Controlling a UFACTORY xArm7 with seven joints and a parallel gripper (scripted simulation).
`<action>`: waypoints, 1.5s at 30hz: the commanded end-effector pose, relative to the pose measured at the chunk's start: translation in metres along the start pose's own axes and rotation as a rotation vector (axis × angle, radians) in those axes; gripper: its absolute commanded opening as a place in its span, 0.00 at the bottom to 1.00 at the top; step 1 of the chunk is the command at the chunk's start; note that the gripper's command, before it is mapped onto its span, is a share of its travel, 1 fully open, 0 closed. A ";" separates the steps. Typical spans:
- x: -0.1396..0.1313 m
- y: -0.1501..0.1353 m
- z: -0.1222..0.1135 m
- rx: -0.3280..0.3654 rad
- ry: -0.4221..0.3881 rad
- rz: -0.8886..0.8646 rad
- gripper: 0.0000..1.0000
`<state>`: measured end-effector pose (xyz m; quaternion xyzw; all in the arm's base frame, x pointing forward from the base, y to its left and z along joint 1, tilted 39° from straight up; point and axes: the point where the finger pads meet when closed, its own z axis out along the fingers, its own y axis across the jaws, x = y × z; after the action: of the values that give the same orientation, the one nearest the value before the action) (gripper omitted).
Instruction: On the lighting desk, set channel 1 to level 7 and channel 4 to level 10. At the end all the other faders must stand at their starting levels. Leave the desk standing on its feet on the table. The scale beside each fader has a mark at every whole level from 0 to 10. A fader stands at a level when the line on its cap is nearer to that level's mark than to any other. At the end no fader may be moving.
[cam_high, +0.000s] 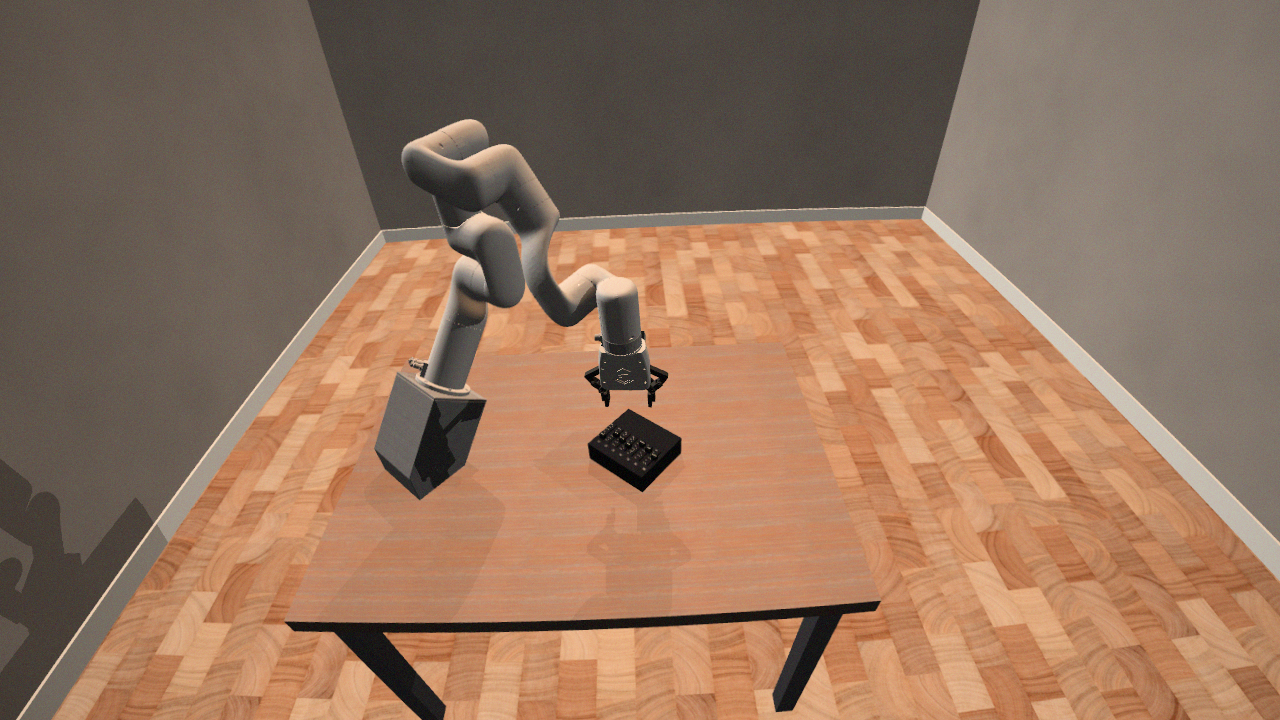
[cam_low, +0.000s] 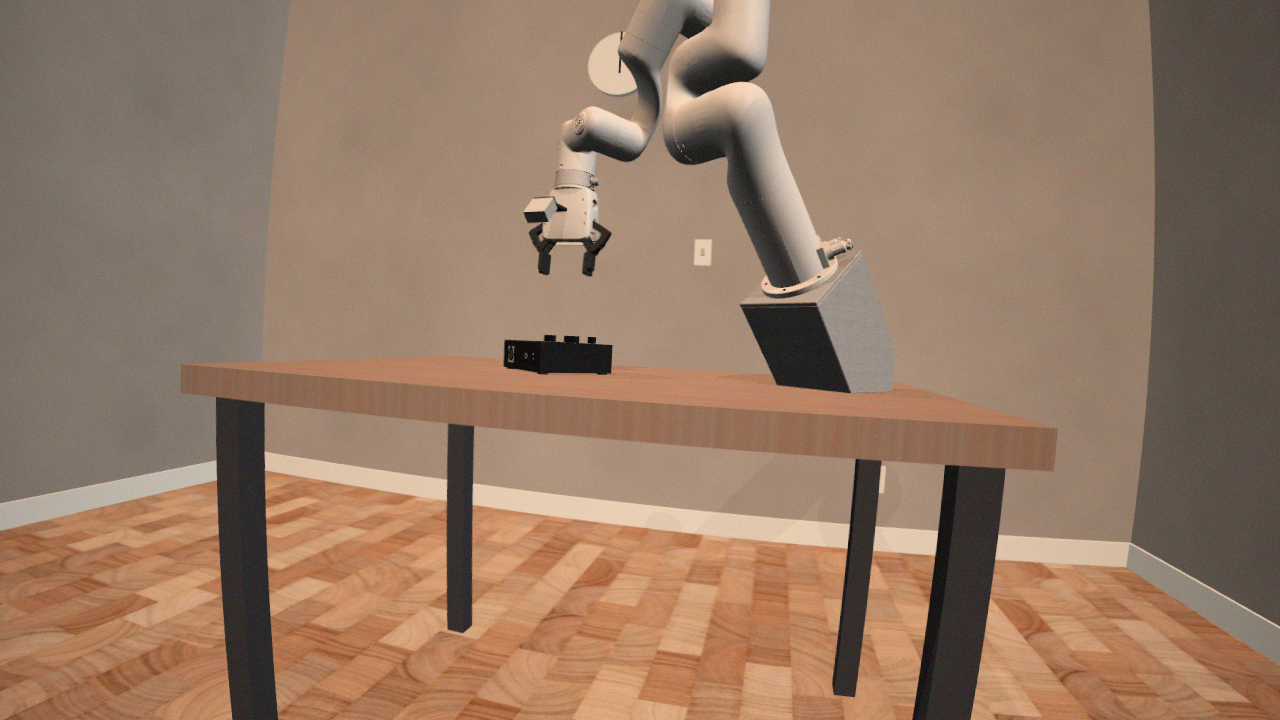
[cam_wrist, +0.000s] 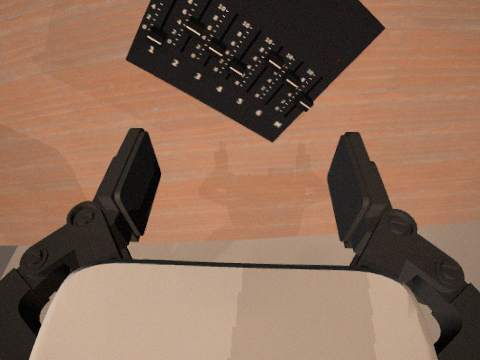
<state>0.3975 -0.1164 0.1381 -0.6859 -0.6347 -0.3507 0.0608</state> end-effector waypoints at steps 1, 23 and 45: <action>-0.026 -0.010 0.002 -0.067 0.103 0.241 1.00; -0.059 -0.037 0.018 -0.125 0.252 0.603 1.00; -0.059 -0.037 0.018 -0.125 0.252 0.603 1.00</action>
<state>0.3739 -0.1476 0.0776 -0.7960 -0.3680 -0.4373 0.1992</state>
